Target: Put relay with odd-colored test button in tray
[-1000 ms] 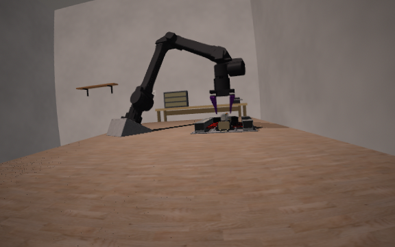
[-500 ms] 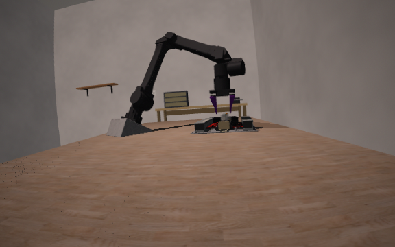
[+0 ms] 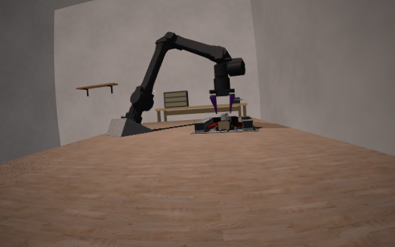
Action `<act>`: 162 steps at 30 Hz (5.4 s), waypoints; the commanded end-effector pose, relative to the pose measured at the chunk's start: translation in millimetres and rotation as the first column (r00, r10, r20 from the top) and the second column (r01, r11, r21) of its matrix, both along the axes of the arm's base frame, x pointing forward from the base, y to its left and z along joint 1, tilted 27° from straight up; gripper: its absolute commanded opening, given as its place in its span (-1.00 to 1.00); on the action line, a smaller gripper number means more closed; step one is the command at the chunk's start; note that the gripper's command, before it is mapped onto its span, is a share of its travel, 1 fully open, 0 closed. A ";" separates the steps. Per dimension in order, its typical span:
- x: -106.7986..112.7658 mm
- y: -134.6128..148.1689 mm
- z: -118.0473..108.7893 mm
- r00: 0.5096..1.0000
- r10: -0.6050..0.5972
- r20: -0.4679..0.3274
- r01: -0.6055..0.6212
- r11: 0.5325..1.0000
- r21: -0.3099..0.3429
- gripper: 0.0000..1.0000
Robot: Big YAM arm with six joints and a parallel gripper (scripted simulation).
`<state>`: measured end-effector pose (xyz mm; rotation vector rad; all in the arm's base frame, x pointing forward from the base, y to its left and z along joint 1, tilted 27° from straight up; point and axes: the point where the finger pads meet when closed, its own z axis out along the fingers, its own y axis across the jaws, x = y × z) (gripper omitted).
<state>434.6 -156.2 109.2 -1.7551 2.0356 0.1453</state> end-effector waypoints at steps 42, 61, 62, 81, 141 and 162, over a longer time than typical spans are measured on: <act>14.3 -12.4 29.0 0.998 -0.007 0.058 0.009 0.999 -0.032 0.17; 15.9 -11.3 29.5 0.999 -0.006 0.053 0.008 1.000 -0.028 0.17; 16.0 -11.1 29.3 0.999 -0.006 0.052 0.008 1.000 -0.028 0.17; 11.8 -7.6 22.1 0.999 -0.006 0.037 0.007 1.000 -0.020 0.17; 2.5 -0.7 11.6 1.000 -0.007 0.021 0.008 1.000 -0.011 0.17; 5.4 -1.3 17.2 0.999 -0.007 0.036 0.007 1.000 -0.019 0.17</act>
